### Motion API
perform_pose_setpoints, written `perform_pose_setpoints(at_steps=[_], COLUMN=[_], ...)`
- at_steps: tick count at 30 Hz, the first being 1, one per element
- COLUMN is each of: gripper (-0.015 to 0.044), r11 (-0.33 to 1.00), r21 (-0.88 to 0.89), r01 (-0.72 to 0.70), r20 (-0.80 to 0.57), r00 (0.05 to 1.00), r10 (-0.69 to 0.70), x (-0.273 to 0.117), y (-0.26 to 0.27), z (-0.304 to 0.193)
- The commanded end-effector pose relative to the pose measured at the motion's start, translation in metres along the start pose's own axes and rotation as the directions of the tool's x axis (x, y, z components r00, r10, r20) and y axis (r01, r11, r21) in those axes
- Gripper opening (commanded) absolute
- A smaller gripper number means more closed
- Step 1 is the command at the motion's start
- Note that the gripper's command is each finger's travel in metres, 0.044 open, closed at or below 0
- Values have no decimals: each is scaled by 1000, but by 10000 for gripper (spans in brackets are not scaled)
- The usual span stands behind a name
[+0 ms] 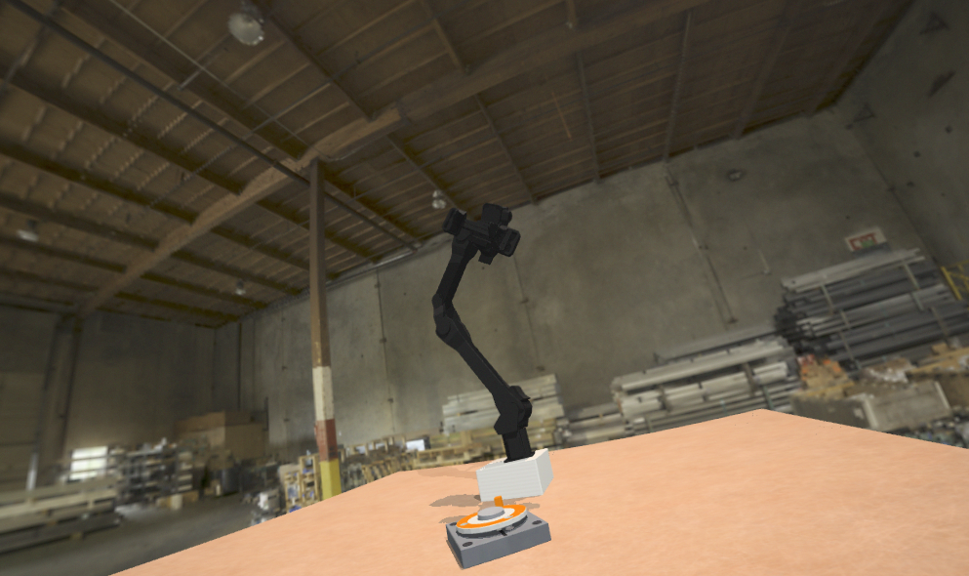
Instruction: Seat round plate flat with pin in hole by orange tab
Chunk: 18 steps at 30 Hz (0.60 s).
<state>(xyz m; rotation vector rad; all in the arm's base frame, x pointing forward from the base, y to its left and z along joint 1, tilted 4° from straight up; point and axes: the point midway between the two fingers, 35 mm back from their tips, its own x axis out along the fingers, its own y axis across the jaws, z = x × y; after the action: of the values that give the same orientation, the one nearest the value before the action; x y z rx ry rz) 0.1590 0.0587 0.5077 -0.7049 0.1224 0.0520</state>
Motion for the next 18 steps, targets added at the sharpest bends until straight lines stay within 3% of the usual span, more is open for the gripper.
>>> perform_pose_setpoints(at_steps=[1,10,15,18], gripper=[374,138,6,0], r11=[1000,999,995,994], r21=[4,-27,-28,-13], r01=[1,-33,-91,-109], r20=[-5,-229,-436,-501], r00=[1000,973,897,861], r10=[-1,26,70,87], x=[1,46,93,108], y=[0,60,107,119], z=[0,-23,-66,-85])
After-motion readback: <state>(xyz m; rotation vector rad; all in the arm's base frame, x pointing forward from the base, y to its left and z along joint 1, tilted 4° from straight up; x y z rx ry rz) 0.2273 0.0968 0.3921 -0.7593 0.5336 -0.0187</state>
